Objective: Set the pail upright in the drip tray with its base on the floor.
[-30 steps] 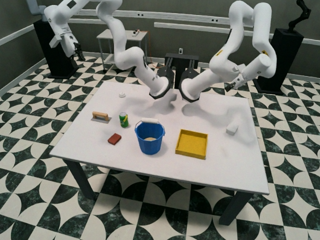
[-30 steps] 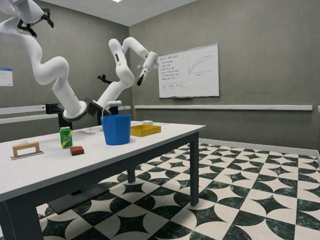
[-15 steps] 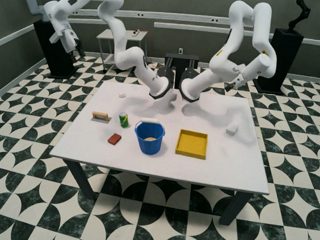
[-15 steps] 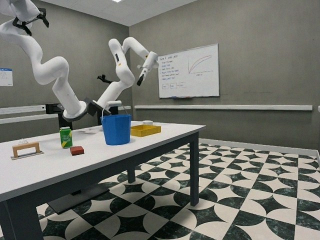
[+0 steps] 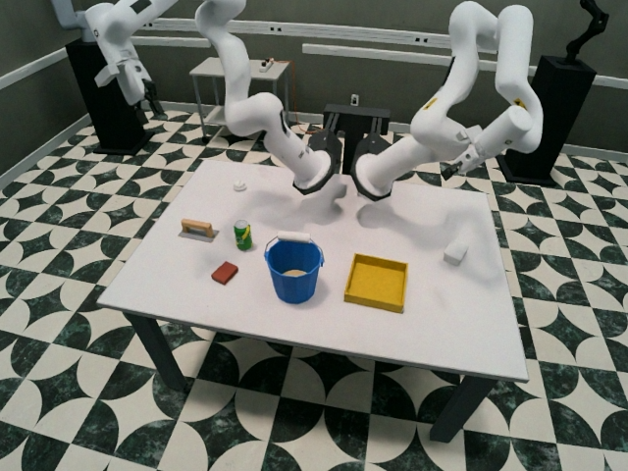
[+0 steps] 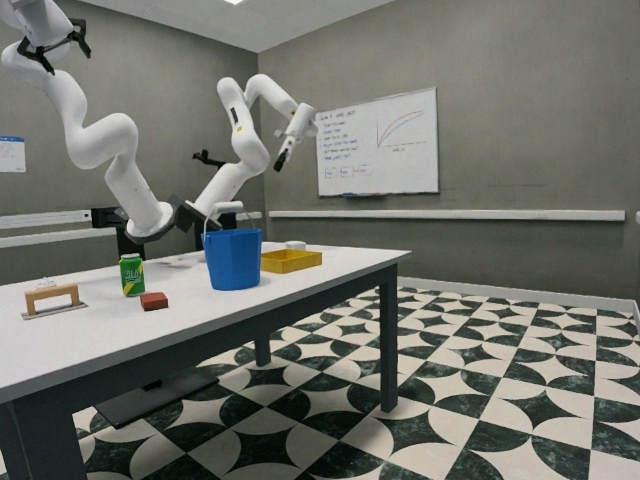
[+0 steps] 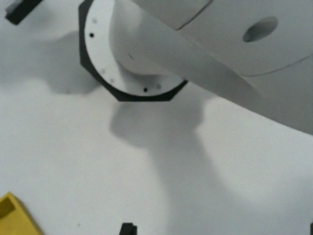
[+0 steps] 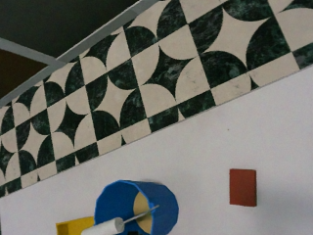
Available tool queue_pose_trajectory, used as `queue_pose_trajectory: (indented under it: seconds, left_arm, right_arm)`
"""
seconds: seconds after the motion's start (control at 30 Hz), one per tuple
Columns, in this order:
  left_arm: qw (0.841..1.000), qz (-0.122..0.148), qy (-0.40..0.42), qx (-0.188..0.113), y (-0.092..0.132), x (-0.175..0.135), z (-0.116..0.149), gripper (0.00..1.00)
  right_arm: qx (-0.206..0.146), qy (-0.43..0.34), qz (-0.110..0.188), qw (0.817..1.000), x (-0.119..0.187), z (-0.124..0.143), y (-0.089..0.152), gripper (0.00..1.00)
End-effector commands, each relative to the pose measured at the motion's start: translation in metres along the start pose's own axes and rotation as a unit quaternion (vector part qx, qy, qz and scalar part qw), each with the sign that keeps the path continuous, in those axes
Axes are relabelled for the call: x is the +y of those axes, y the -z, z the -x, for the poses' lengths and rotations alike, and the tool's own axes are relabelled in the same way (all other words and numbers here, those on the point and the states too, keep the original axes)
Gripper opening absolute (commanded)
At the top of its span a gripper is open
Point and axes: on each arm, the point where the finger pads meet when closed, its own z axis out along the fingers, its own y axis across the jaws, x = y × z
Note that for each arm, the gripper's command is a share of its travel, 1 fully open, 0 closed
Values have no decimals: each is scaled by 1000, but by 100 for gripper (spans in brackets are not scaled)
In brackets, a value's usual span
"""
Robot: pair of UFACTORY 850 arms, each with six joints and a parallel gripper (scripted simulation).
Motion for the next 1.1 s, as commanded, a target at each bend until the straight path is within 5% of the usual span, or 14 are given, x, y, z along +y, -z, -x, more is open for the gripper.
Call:
queue_pose_trajectory:
  seconds: [0.0, 0.7, 1.07]
  left_arm:
    - [1000, 0, 0, 0, 1, 0, 0, 100]
    - [1000, 0, 0, 0, 1, 0, 0, 100]
    - [1000, 0, 0, 0, 1, 0, 0, 100]
  right_arm:
    - [1, -46, 31, 998, 30, 1, 1, 100]
    - [1, -222, 153, 963, 137, 31, 22, 100]
    - [0, -332, 229, 915, 195, 70, 49, 100]
